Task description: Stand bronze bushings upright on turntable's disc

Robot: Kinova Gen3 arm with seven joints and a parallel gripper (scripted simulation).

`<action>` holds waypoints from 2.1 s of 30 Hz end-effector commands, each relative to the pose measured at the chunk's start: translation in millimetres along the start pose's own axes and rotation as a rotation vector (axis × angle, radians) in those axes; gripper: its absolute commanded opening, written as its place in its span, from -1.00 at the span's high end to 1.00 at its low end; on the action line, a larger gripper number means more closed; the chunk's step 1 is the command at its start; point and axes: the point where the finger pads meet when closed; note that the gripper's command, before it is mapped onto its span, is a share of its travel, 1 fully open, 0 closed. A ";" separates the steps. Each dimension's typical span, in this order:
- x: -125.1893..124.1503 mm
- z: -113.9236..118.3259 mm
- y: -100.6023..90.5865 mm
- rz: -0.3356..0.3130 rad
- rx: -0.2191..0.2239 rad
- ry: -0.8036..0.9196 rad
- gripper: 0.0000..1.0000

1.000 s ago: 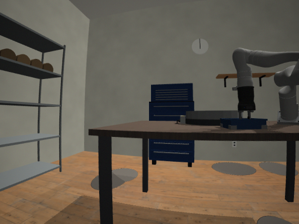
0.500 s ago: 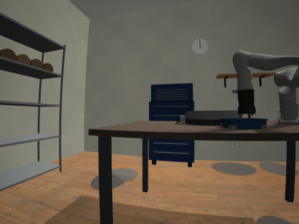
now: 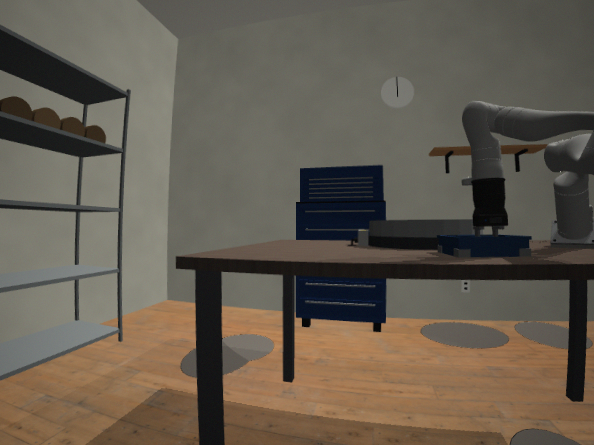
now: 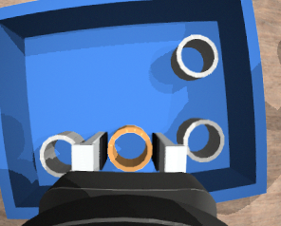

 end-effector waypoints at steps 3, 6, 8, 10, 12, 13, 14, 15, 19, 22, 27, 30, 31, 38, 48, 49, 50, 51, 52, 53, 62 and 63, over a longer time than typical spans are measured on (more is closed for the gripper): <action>-0.3 -1.8 0.5 -0.002 -0.007 0.009 -0.51; -0.3 -1.8 0.5 -0.002 -0.007 0.009 -0.51; -0.3 -1.8 0.5 -0.002 -0.007 0.009 -0.51; -0.3 -1.8 0.5 -0.002 -0.007 0.009 -0.51; -0.3 -1.8 0.5 -0.002 -0.007 0.009 -0.51; -0.3 -1.8 0.5 -0.002 -0.007 0.009 -0.51; -0.3 -1.8 0.5 -0.002 -0.007 0.009 -0.51; -0.3 -1.8 0.5 -0.002 -0.007 0.009 -0.51; -0.3 -1.8 0.5 -0.002 -0.007 0.009 1.00; -0.3 -1.8 0.5 -0.002 -0.007 0.009 1.00; -0.3 -1.8 0.5 -0.002 -0.007 0.009 1.00; -0.3 -1.8 0.5 -0.002 -0.007 0.009 1.00; -0.3 -1.8 0.5 -0.002 -0.007 0.009 1.00; -0.3 -1.8 0.5 -0.002 -0.007 0.009 1.00; -0.3 -1.8 0.5 -0.002 -0.007 0.009 1.00; -0.3 -1.8 0.5 -0.002 -0.007 0.009 1.00; -0.3 -1.8 0.5 -0.002 -0.007 0.009 1.00; -0.3 -1.8 0.5 -0.002 -0.007 0.009 1.00; -0.3 -1.8 0.5 -0.002 -0.007 0.009 1.00; -0.3 -1.8 0.5 -0.002 -0.007 0.009 1.00; -0.3 -1.8 0.5 -0.002 -0.007 0.009 1.00; -0.3 -1.8 0.4 -0.002 -0.007 0.009 1.00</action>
Point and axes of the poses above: the point where the finger pads meet when closed, its own y axis out along the fingers, its own z axis across the jaws, x = y × z, and after that the axes turned 15 degrees about y, right-handed
